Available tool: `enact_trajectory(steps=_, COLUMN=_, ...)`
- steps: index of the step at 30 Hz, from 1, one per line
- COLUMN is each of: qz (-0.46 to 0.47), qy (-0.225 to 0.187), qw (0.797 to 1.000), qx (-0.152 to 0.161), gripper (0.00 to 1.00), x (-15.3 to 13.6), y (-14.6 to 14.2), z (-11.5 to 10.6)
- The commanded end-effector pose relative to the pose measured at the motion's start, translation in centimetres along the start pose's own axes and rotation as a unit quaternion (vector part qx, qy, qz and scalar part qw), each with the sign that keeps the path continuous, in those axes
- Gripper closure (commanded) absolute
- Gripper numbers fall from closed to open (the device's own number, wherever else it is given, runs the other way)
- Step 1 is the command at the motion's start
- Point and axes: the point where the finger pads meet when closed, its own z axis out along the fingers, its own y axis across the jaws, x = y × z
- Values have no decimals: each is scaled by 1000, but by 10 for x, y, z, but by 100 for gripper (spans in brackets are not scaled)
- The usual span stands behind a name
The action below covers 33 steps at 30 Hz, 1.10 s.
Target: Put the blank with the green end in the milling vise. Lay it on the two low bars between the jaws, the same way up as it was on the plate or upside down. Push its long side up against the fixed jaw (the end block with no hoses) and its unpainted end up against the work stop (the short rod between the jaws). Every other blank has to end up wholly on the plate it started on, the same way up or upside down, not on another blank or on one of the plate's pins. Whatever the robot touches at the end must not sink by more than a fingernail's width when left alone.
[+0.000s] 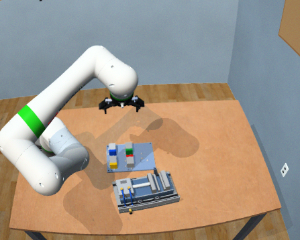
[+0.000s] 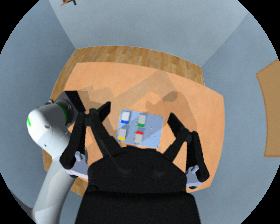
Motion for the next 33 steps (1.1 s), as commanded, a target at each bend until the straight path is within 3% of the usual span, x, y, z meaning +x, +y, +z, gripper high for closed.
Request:
enact_trajectory(steps=1, qz=7, qy=-35, qw=999, qx=-12, gripper=0, x=-5, y=-4, z=-4)
enact_trajectory(steps=11, qz=6, qy=-96, qw=995, qx=-14, gripper=0, x=-19, y=-15, z=-12)
enact_trajectory(steps=12, qz=-22, qy=-56, qw=998, qx=27, gripper=0, x=-20, y=-15, z=-13)
enact_trajectory(steps=26, qz=-11, qy=-160, qw=987, qx=5, gripper=0, x=-38, y=-30, z=-25)
enact_trajectory(steps=28, qz=-11, qy=-160, qw=987, qx=5, gripper=0, x=-38, y=-30, z=-25)
enact_trajectory(steps=29, qz=-45, qy=-110, qw=991, qx=60, gripper=0, x=-38, y=-29, z=-24)
enact_trajectory(steps=33, qz=-38, qy=-137, qw=989, qx=47, gripper=0, x=-36, y=-28, z=-23)
